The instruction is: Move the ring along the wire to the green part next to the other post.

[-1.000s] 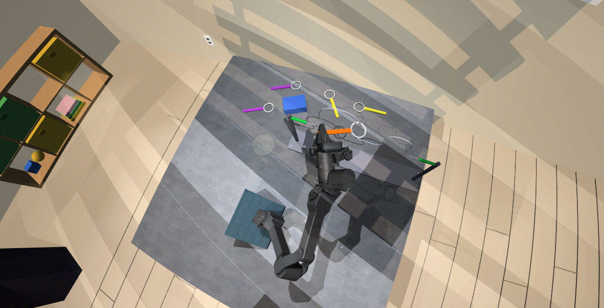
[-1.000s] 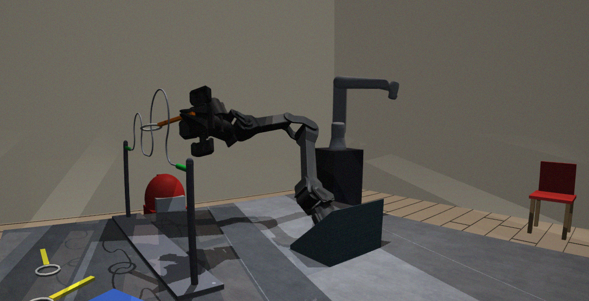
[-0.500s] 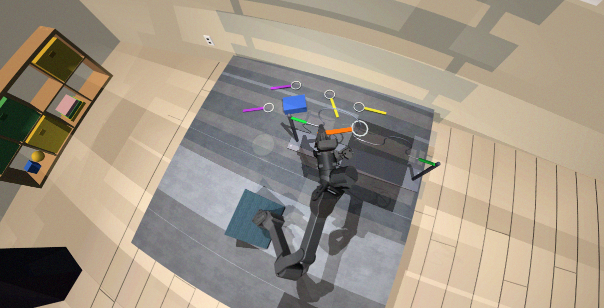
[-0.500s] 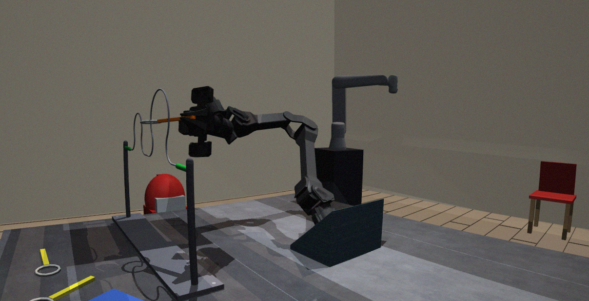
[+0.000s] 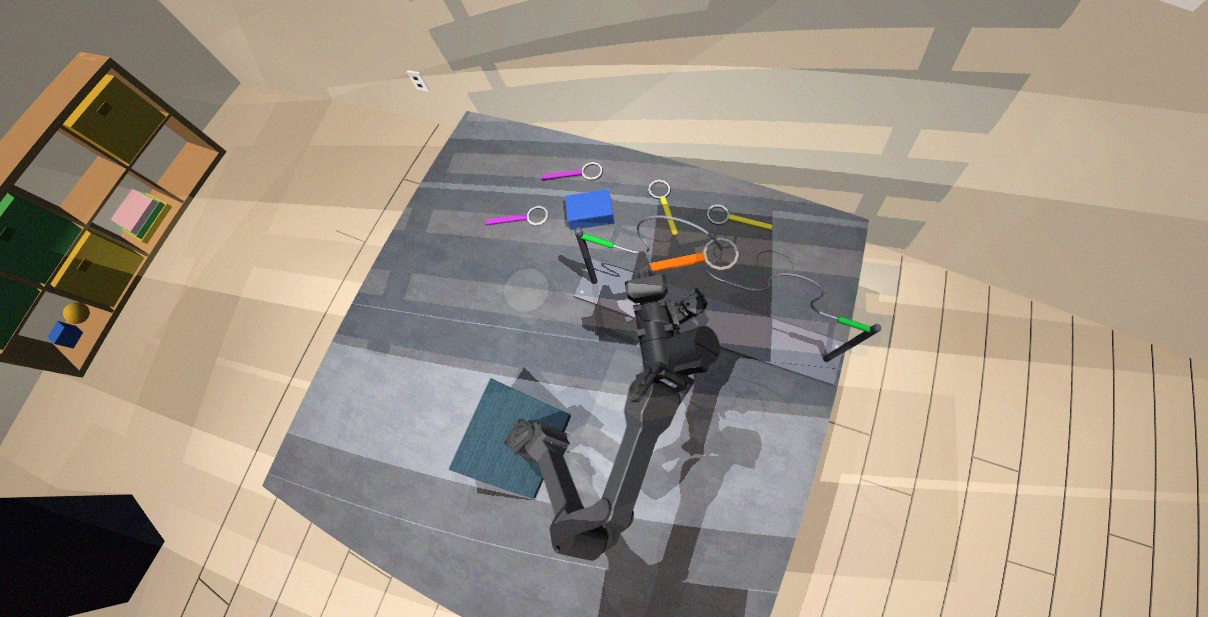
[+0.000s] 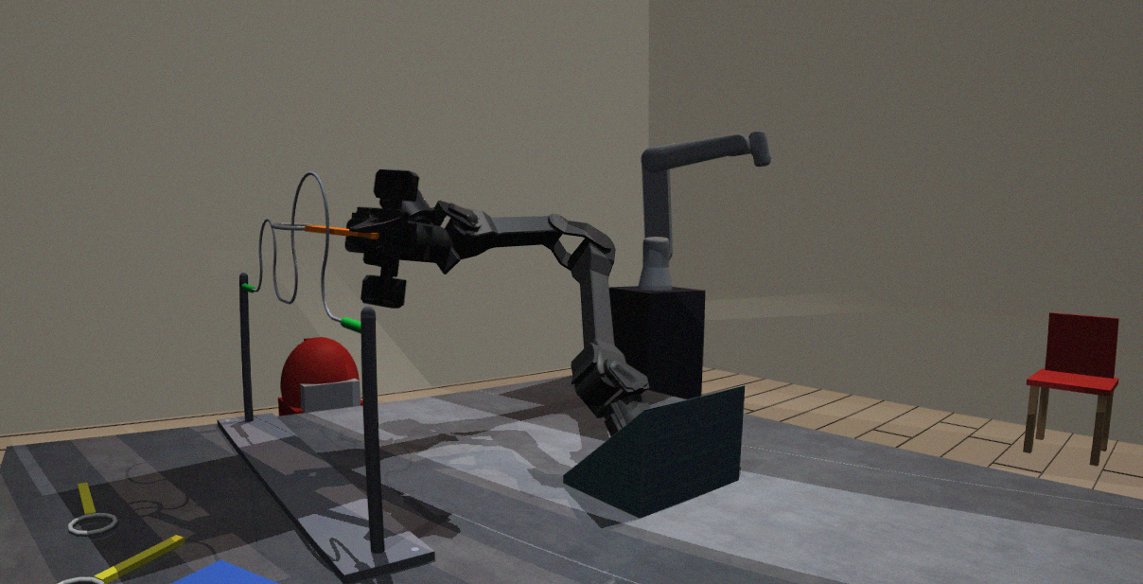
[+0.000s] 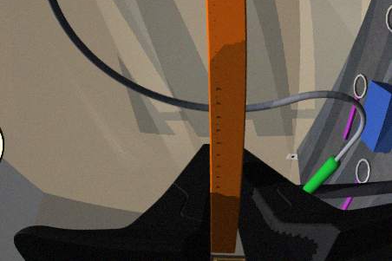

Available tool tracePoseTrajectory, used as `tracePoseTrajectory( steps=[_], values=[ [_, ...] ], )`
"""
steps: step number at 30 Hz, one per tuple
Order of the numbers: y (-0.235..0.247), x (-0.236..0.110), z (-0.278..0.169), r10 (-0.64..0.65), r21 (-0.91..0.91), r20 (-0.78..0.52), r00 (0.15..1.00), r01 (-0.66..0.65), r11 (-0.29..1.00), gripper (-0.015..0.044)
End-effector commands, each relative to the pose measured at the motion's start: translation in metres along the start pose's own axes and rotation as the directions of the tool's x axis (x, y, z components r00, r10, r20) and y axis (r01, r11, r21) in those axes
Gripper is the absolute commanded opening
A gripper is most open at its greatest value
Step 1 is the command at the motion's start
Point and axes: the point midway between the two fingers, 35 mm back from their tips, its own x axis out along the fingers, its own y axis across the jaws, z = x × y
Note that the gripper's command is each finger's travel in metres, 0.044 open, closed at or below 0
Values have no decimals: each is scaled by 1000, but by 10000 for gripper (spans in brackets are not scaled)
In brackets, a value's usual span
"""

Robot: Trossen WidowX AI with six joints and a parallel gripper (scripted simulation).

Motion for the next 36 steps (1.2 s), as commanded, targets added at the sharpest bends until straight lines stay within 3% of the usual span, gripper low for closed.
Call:
tracePoseTrajectory(
  steps=[1,36],
  values=[
    [-2,0,1,-32,-58,-6,999,31,998,-150],
    [-18,-5,5,-257,-444,-2,966,230,866,-150]
  ],
)
